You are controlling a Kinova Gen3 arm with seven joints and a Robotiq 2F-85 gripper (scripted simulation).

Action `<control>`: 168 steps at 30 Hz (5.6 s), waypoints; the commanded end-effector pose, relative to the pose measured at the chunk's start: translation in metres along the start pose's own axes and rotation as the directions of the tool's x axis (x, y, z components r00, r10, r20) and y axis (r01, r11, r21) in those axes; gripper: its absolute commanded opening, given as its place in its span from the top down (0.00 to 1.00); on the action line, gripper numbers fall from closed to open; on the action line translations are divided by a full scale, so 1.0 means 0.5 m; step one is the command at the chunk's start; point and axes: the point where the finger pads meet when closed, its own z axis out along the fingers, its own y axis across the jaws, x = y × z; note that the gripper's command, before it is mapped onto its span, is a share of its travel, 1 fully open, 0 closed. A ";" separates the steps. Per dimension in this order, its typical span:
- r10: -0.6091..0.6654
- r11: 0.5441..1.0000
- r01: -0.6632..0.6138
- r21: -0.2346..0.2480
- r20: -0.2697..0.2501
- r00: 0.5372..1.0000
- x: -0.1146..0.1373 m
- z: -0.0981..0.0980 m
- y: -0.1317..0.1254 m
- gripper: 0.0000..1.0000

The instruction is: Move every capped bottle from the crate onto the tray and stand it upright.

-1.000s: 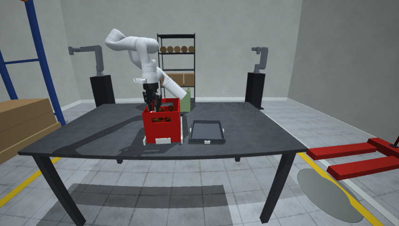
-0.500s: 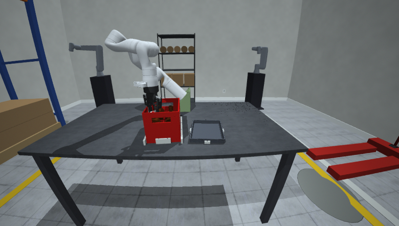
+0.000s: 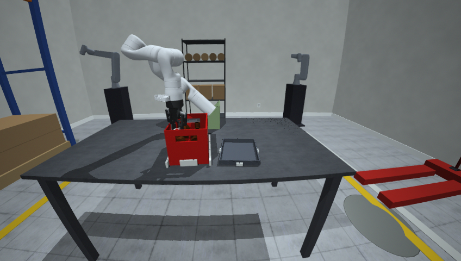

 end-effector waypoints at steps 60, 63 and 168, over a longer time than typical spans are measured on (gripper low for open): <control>0.000 1.000 0.000 0.002 -0.001 1.000 0.000 -0.049 -0.001 1.00; 0.000 1.000 0.000 0.002 -0.001 1.000 0.000 -0.069 -0.001 1.00; 0.001 1.000 -0.001 0.002 0.000 1.000 -0.233 -0.358 -0.016 1.00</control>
